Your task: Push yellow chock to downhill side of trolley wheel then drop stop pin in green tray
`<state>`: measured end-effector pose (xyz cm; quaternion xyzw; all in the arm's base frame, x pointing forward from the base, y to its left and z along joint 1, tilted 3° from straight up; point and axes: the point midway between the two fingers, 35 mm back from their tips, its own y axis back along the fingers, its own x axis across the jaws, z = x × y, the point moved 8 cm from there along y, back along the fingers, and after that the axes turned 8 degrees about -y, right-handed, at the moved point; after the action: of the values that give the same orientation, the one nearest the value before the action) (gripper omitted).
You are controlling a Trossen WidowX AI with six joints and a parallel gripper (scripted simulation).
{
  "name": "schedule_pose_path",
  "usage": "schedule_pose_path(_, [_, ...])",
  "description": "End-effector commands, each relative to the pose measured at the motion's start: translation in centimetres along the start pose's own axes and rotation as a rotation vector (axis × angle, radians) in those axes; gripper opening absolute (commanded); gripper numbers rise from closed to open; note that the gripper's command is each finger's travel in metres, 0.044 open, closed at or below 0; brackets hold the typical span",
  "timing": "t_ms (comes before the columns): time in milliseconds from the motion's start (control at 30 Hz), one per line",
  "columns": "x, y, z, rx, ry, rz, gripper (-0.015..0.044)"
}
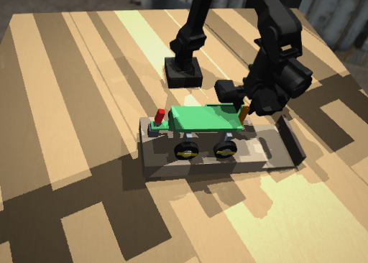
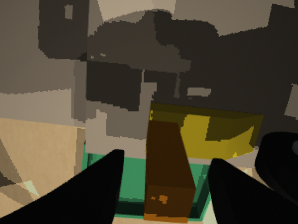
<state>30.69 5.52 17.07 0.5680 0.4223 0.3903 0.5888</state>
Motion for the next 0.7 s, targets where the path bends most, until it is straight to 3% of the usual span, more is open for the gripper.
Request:
schedule_pose_path(0, [0.1,1.3,0.1,-0.007,-0.002,0.0,0.019])
schedule_pose_path(500, [0.1,5.8,0.0,-0.006,-0.002,-0.002,0.019])
schedule_pose_path(633, [0.1,5.0,-0.1,0.002,0.003,-0.002,0.0295])
schedule_pose_path(667, [0.0,5.0,-0.1,-0.003,0.002,0.004,0.0269])
